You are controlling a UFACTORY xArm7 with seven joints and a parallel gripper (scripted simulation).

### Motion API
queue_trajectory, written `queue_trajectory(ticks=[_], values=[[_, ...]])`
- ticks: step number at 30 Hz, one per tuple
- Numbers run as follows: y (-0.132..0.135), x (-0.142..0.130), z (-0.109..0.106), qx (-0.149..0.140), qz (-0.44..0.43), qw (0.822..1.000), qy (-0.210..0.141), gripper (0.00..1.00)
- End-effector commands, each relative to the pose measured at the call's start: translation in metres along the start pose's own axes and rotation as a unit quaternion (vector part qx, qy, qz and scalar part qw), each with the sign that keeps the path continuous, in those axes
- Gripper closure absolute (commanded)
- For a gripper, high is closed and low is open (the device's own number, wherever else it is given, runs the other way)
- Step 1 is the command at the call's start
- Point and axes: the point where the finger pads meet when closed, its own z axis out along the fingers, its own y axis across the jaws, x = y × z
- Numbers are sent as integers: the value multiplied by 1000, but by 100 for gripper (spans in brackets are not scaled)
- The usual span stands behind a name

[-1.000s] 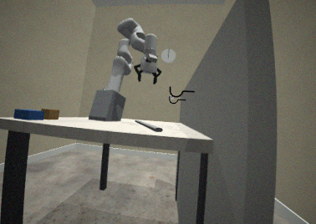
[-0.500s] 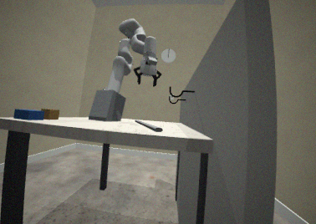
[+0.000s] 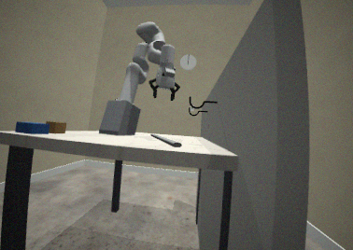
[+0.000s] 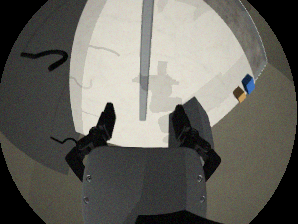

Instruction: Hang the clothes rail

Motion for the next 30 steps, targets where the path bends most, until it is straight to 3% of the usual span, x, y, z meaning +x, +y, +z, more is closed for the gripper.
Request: queue_trajectory(ticks=[1, 30], values=[[-1, 2, 6, 2, 0, 1000, 1, 0], [-1, 2, 46, 2, 0, 1000, 1, 0]])
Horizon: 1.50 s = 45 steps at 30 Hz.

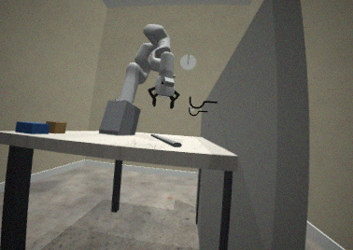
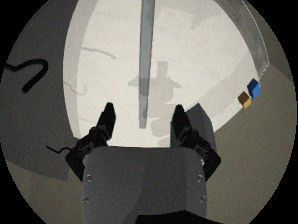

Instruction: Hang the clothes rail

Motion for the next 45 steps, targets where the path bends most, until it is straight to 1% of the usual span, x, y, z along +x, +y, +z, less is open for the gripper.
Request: queue_trajectory(ticks=[1, 8, 45], values=[[-1, 2, 2, 3, 0, 1000, 2, 0], [-1, 2, 2, 3, 0, 1000, 2, 0], [-1, 2, 57, 3, 0, 1000, 2, 0]])
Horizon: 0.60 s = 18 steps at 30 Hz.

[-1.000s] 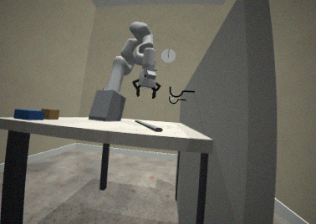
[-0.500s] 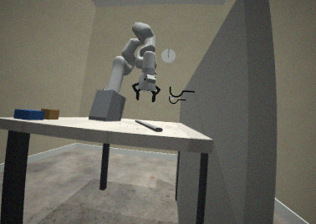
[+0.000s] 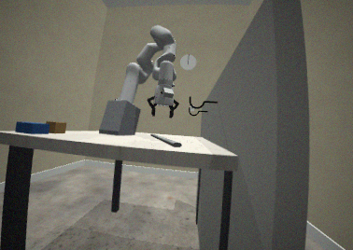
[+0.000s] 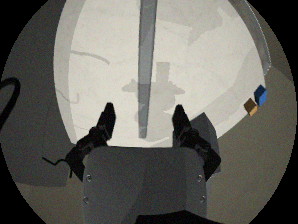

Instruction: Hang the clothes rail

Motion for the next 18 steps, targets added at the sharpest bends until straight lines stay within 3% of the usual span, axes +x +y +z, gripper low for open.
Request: queue_trajectory(ticks=[1, 18], values=[[-1, 1, 8, 2, 0, 1000, 2, 0], [-1, 1, 33, 2, 0, 1000, 2, 0]])
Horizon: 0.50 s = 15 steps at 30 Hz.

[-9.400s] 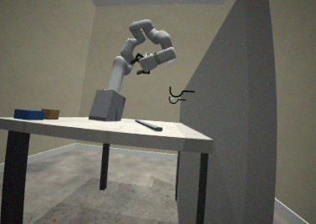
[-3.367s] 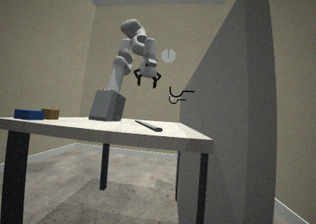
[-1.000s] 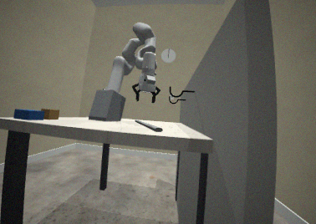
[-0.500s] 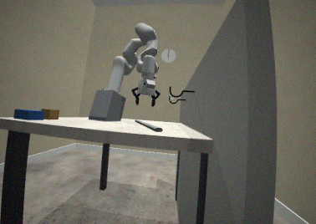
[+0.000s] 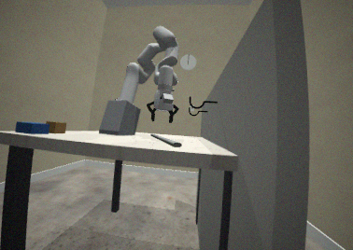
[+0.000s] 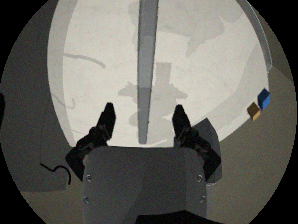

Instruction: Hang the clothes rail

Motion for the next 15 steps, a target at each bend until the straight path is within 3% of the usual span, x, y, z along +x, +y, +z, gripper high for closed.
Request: queue_trajectory(ticks=[1, 15], values=[[-1, 1, 8, 2, 0, 1000, 2, 0], [-1, 2, 28, 2, 0, 1000, 2, 0]])
